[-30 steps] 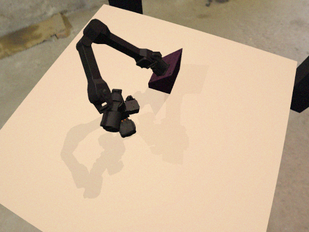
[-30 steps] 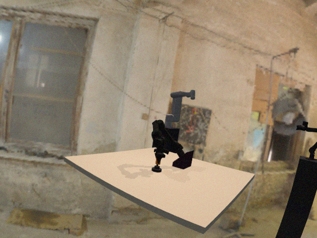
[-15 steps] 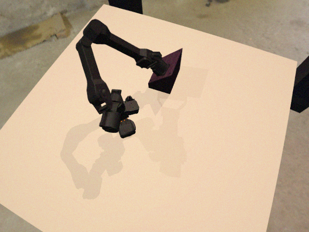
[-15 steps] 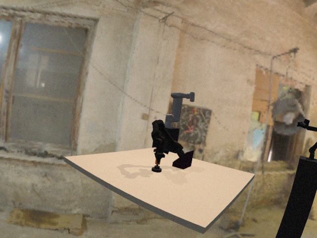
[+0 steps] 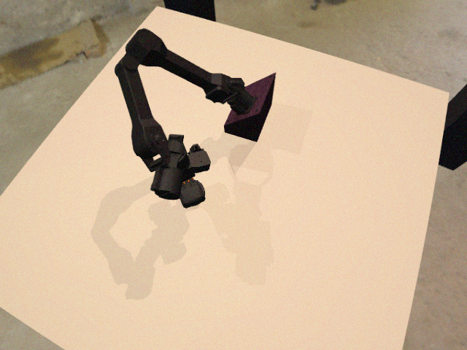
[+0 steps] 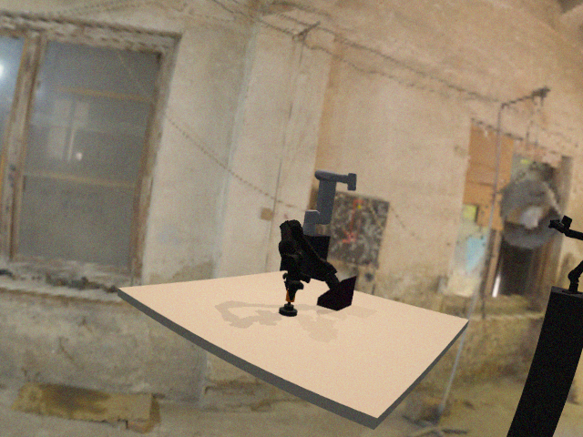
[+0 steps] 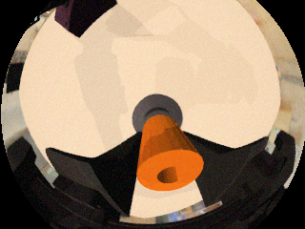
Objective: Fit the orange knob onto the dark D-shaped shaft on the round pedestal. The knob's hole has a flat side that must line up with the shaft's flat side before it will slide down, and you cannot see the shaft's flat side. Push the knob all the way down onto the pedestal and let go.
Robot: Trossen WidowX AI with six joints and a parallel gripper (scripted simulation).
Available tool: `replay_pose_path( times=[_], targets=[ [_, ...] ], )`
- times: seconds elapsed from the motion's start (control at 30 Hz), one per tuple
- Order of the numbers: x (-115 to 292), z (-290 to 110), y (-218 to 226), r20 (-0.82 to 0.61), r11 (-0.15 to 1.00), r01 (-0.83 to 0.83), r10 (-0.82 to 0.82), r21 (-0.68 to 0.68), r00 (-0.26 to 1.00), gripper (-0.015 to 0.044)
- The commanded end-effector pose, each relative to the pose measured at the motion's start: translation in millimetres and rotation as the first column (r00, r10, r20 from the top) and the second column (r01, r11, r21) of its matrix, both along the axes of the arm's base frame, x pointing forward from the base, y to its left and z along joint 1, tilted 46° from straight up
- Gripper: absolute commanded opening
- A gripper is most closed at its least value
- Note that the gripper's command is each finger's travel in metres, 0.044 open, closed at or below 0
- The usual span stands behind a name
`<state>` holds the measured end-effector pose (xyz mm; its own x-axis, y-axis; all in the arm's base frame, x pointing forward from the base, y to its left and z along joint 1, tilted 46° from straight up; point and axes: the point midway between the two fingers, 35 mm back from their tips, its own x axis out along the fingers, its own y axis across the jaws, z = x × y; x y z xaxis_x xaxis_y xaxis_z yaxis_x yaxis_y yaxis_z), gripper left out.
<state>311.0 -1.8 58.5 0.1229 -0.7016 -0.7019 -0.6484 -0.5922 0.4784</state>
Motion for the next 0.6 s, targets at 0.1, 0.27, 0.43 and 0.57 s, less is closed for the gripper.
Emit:
replay_pose_path(
  times=[0.1, 0.27, 0.43, 0.57],
  targets=[
    [2.4, -0.5, -0.6, 0.007, 1.000, -0.004, 0.004, 0.002, 1.000, 0.0000],
    [2.7, -1.1, -1.4, 0.007, 1.000, -0.004, 0.004, 0.002, 1.000, 0.0000],
    [1.9, 0.0, 0.2, 0.007, 1.000, -0.004, 0.004, 0.003, 1.000, 0.0000],
    [-0.9, 0.9, 2.4, 0.006, 1.000, -0.004, 0.004, 0.003, 1.000, 0.0000]
  ],
)
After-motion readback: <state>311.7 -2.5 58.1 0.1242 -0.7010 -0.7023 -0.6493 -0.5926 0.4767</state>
